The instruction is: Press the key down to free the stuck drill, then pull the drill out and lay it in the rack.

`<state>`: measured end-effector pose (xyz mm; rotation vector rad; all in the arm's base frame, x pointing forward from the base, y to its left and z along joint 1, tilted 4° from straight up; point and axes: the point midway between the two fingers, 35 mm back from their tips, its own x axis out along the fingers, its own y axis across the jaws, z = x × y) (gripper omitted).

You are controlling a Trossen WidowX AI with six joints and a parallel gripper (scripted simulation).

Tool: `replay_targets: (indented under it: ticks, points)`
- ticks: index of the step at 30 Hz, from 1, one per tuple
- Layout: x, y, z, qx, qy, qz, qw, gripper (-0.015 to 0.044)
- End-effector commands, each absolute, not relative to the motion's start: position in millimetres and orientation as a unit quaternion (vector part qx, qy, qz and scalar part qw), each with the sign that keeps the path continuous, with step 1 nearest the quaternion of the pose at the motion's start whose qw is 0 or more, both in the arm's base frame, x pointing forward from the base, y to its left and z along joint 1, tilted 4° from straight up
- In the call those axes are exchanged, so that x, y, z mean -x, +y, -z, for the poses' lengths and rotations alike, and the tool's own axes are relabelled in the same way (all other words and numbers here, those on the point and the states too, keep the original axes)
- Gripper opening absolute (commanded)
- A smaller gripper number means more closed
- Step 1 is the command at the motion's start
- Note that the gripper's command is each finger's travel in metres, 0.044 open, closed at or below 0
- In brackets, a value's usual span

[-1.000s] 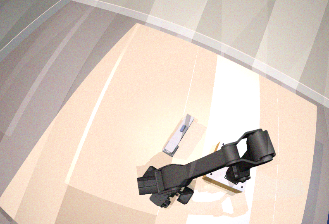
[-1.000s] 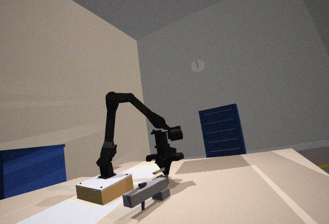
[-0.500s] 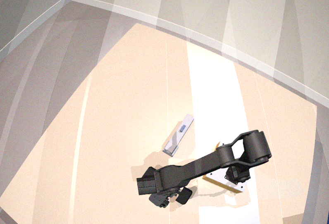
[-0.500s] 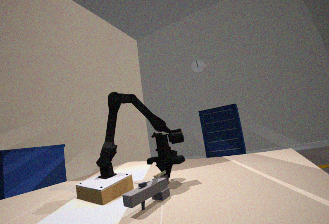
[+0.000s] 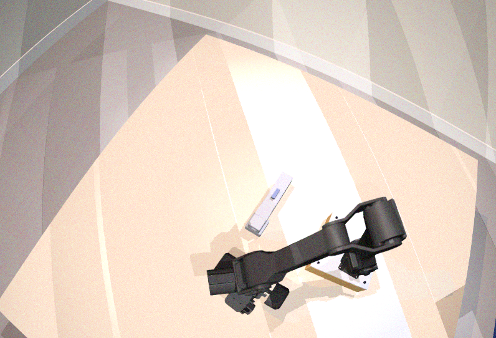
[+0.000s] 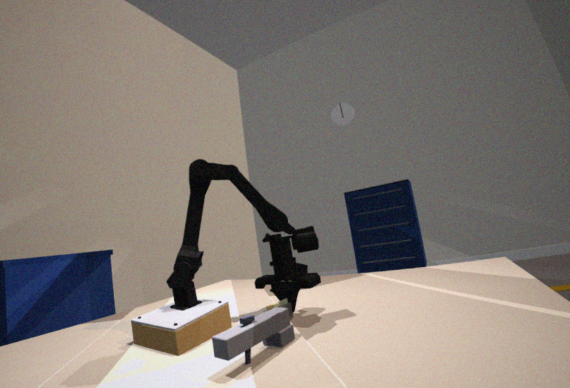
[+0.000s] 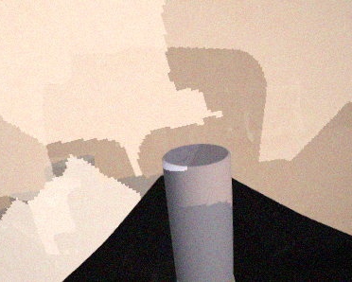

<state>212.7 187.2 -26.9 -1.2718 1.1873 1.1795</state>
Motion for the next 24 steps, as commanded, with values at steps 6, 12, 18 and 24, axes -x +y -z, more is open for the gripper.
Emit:
replay_targets:
  ticks: [6, 12, 18, 24]
  points:
    - [-210.7, 182.1, 34.2, 0.527, 0.495, -0.485, 0.492, 0.0]
    - [-210.9, 181.3, 34.1, 0.527, 0.495, -0.485, 0.492, 0.0]
    - [-211.1, 180.5, 33.7, 0.527, 0.495, -0.485, 0.492, 0.0]
    - [-211.5, 180.0, 33.1, 0.527, 0.495, -0.485, 0.492, 0.0]
